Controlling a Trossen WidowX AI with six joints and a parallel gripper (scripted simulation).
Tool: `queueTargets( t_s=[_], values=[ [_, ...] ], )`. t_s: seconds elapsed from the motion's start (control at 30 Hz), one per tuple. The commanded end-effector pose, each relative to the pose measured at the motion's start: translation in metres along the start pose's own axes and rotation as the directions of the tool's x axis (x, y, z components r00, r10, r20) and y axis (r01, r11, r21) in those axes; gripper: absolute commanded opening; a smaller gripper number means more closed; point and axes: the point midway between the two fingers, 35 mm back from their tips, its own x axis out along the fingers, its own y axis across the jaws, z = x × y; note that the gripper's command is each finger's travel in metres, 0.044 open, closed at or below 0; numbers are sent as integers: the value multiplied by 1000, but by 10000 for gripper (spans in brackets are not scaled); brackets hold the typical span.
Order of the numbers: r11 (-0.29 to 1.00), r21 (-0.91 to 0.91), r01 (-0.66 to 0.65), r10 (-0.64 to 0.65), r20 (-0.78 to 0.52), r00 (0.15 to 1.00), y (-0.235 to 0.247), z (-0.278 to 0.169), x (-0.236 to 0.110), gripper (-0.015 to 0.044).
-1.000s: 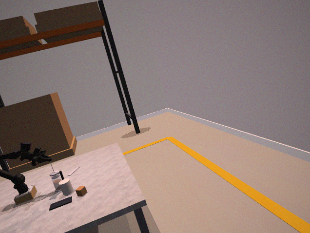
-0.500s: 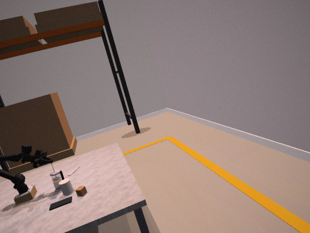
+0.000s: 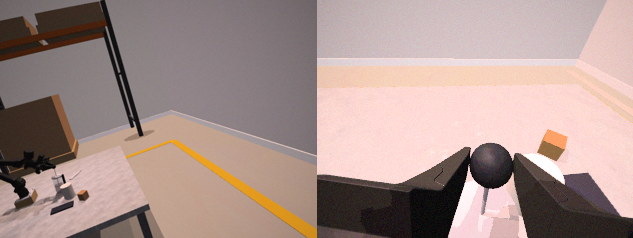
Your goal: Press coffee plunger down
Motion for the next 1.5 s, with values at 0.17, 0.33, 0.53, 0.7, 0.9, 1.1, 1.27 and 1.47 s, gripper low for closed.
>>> queueTargets(
  t_s=[0.17,0.33,0.53,0.7,0.9,1.1,1.27,1.47],
  values=[
    [1000,-11,0,-1,-100,995,0,-43,18,128],
    [1000,-11,0,-1,-99,995,-1,-43,23,128],
    [1000,-11,0,-1,-99,995,-1,-41,27,128],
    [1000,-11,0,-1,-99,995,-1,-39,29,128],
    [1000,-11,0,-1,-99,995,-1,-38,30,128],
    [1000,-11,0,-1,-98,995,-1,-37,32,128],
    [1000,-11,0,-1,-98,995,0,-36,32,128],
    [1000,-11,0,-1,-98,995,0,-35,33,128]
  ],
)
